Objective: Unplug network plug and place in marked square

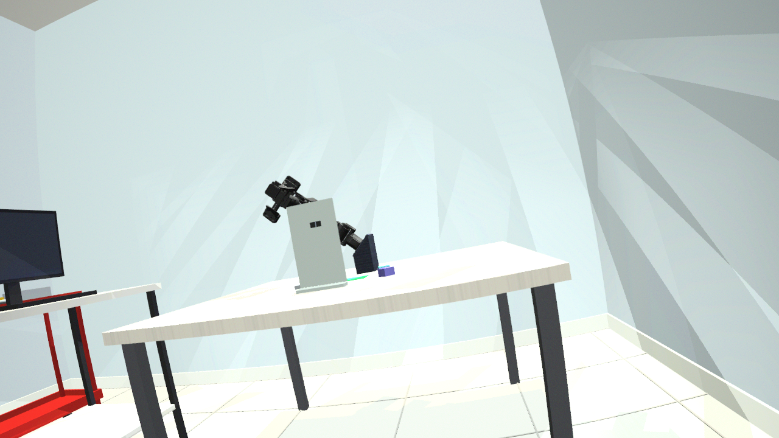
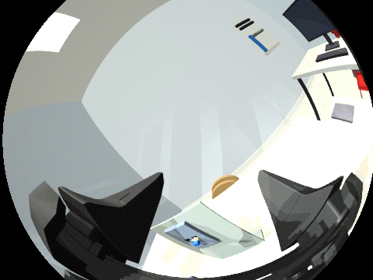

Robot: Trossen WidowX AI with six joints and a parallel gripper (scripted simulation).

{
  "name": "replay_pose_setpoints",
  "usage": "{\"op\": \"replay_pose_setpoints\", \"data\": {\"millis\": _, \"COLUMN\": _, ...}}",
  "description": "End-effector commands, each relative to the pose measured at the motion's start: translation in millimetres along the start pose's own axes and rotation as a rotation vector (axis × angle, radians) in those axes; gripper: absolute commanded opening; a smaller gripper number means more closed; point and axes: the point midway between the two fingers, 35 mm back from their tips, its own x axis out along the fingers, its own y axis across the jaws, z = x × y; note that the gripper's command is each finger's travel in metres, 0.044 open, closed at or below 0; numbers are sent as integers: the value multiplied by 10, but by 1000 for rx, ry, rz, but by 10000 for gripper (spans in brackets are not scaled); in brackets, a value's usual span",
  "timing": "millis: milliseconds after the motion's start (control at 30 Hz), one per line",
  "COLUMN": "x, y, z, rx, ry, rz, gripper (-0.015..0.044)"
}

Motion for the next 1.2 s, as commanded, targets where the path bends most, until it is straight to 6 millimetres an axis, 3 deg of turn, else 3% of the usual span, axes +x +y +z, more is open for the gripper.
{"op": "replay_pose_setpoints", "data": {"millis": 0, "x": -1, "y": 1, "z": -9, "rx": 3, "ry": 1, "rz": 1, "gripper": 374}}
{"op": "replay_pose_setpoints", "data": {"millis": 300, "x": -55, "y": 28, "z": -475, "rx": 170, "ry": 56, "rz": 22, "gripper": 156}}
{"op": "replay_pose_setpoints", "data": {"millis": 733, "x": -242, "y": 74, "z": -1188, "rx": 433, "ry": 150, "rz": 37, "gripper": 156}}
{"op": "replay_pose_setpoints", "data": {"millis": 1167, "x": -549, "y": 127, "z": -1862, "rx": 701, "ry": 250, "rz": 28, "gripper": 156}}
